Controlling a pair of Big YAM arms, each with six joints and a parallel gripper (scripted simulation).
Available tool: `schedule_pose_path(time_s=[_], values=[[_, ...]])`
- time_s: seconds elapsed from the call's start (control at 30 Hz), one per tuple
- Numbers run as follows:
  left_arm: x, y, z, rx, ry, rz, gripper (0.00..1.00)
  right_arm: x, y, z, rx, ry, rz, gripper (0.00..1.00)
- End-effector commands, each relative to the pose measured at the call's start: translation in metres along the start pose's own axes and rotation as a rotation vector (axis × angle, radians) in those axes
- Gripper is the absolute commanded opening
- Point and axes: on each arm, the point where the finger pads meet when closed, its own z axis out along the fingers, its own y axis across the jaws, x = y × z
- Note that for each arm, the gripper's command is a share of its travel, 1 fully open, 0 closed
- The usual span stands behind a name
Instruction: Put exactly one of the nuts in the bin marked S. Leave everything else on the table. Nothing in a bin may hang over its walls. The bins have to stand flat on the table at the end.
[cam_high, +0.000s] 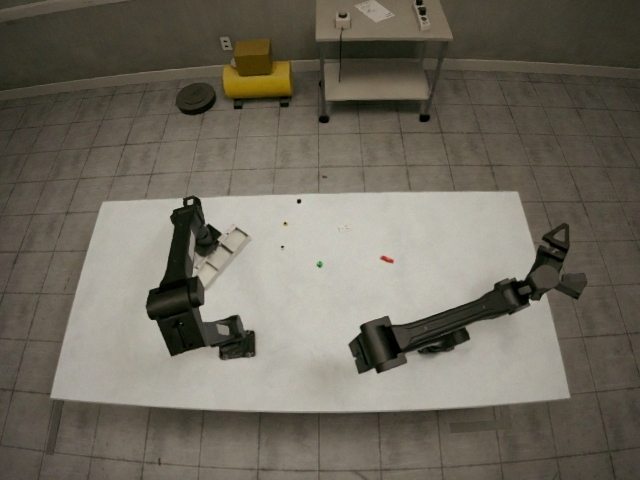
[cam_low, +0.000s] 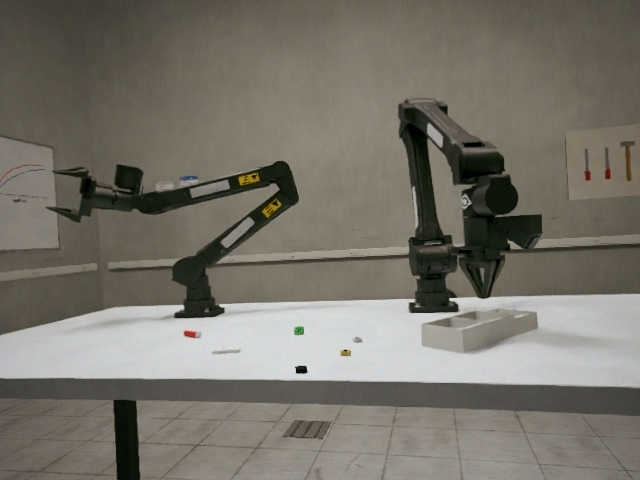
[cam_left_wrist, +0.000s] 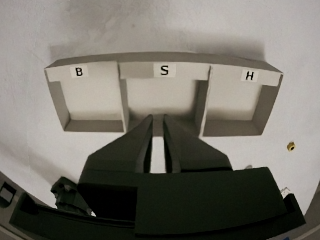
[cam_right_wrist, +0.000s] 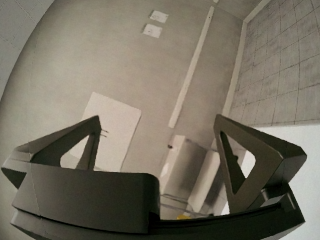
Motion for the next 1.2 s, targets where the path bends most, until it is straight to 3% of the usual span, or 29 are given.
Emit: schedule_pose_path(time_s=[0.0, 0.47, 1.17], values=[[0.000, 0.022, -0.005, 0.004, -0.004, 0.004, 0.09, -0.006, 0.003, -0.001, -0.002, -0.014, -0.007, 1.00], [-0.003, 0.081, -0.004, 0.004, -0.008, 0.004, 0.09, -0.006, 0.003, -0.001, -0.002, -0.014, -0.007, 1.00], [-0.002, 0.078, -0.002, 0.010, -0.022, 0.014, 0.09, -0.006, 0.003, -0.001, -0.002, -0.014, -0.007, 1.00]])
